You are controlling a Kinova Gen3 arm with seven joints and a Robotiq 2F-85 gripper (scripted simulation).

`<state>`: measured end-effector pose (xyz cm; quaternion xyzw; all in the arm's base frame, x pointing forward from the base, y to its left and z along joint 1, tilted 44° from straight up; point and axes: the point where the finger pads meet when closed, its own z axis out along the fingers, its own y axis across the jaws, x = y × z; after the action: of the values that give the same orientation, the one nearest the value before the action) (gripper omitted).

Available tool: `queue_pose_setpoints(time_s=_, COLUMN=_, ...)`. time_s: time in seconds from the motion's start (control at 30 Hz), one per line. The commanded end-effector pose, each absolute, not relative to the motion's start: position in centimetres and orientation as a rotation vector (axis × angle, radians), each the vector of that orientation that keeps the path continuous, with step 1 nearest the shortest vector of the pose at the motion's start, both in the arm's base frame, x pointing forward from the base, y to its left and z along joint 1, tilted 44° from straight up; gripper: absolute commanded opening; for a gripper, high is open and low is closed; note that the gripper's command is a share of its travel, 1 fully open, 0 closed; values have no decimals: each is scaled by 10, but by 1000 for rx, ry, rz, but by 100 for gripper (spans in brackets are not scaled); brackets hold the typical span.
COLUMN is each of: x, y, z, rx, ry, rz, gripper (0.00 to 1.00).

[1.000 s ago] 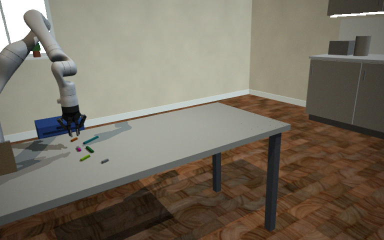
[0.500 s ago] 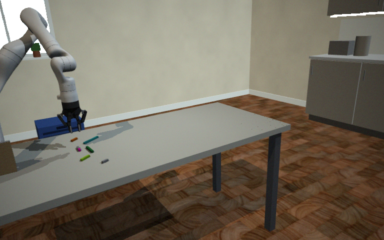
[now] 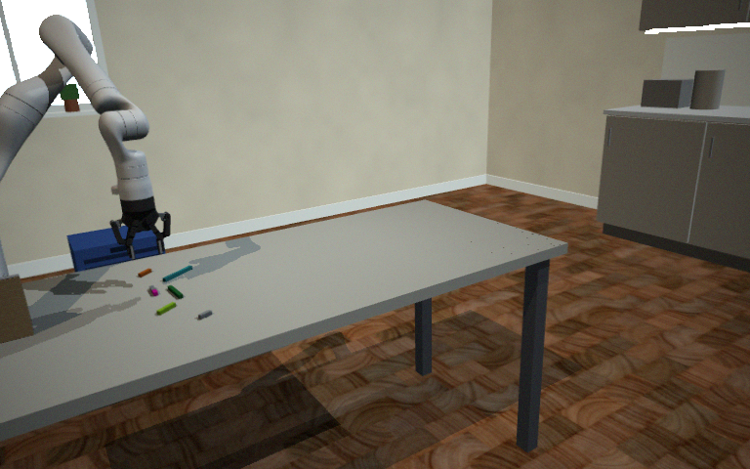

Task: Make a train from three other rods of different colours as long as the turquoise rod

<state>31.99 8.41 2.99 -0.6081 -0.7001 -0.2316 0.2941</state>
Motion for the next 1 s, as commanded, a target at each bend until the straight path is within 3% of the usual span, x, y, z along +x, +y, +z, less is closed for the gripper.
queue_pose_setpoints(time_s=0.0, x=321, y=83, z=29, rx=-1625, ry=-1858, rz=-615, gripper=100)
queue_pose_setpoints(time_s=0.8, x=333, y=-3, z=-84, rx=-2222, ry=-858, rz=-174, gripper=100)
queue_pose_setpoints(time_s=0.83, x=333, y=-3, z=-84, rx=-2222, ry=-858, rz=-174, gripper=24)
queue_pose_setpoints(time_s=0.97, x=333, y=-3, z=-84, rx=-2222, ry=-858, rz=-174, gripper=24)
